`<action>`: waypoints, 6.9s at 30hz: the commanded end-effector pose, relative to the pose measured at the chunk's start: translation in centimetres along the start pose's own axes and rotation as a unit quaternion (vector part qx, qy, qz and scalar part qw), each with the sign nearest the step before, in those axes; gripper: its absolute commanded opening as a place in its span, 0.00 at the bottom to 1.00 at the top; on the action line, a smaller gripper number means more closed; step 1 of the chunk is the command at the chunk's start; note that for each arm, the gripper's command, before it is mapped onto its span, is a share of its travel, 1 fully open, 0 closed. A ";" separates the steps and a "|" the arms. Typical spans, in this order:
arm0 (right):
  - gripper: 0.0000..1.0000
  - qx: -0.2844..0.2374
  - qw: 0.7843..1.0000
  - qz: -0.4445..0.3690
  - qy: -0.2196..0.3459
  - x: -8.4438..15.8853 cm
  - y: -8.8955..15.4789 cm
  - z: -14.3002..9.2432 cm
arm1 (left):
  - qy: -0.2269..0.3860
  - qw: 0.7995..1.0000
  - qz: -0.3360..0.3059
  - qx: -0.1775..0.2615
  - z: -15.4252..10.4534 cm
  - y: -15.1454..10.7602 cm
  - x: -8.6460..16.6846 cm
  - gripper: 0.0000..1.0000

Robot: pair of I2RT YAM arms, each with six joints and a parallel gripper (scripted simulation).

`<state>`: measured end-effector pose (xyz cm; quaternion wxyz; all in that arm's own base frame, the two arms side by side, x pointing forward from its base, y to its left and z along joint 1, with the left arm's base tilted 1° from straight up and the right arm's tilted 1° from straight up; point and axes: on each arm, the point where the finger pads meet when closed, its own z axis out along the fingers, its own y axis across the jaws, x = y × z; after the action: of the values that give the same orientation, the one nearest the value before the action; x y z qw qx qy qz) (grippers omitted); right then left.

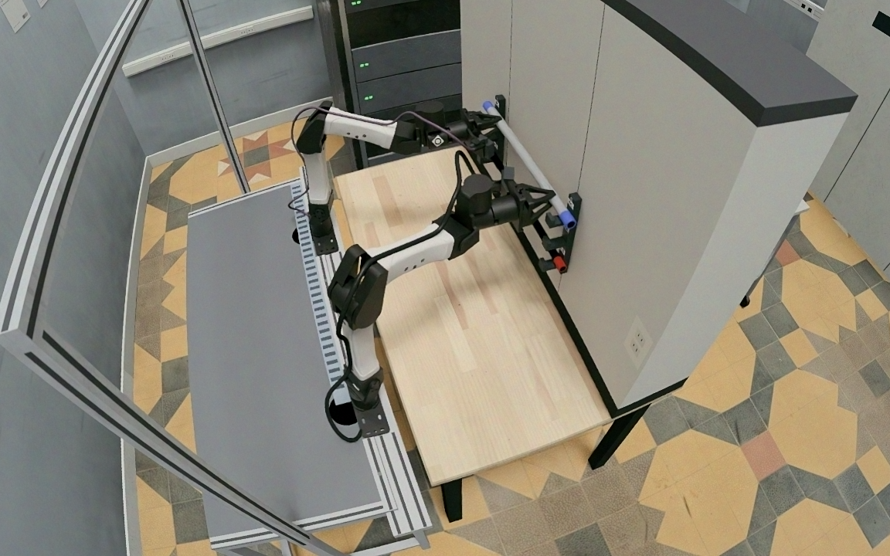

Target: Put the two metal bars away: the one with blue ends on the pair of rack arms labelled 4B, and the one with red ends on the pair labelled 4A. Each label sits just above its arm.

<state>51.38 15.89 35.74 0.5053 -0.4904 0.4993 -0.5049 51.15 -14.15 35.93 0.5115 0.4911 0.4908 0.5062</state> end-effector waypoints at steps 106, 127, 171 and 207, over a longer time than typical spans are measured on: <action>0.00 -0.013 1.000 -0.008 -0.005 -0.4 -4.4 -0.2 | -0.003 1.000 0.008 0.021 -0.3 4.1 -0.2 0.00; 0.00 -0.013 1.000 -0.008 -0.005 -0.4 -4.8 -1.2 | -0.003 1.000 0.008 0.021 -1.3 4.5 -0.2 0.00; 0.00 -0.013 1.000 -0.008 -0.005 -0.4 -4.8 -4.6 | -0.003 1.000 0.008 0.021 -4.7 4.2 -0.2 0.00; 0.00 -0.013 1.000 -0.008 -0.005 -0.3 -1.9 -5.6 | -0.003 1.000 0.008 0.021 -5.8 1.5 -0.1 0.00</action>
<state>46.25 16.26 36.22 0.4822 -0.5156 0.5116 -0.4897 46.01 -13.73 36.14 0.4856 0.5105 0.5126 0.4907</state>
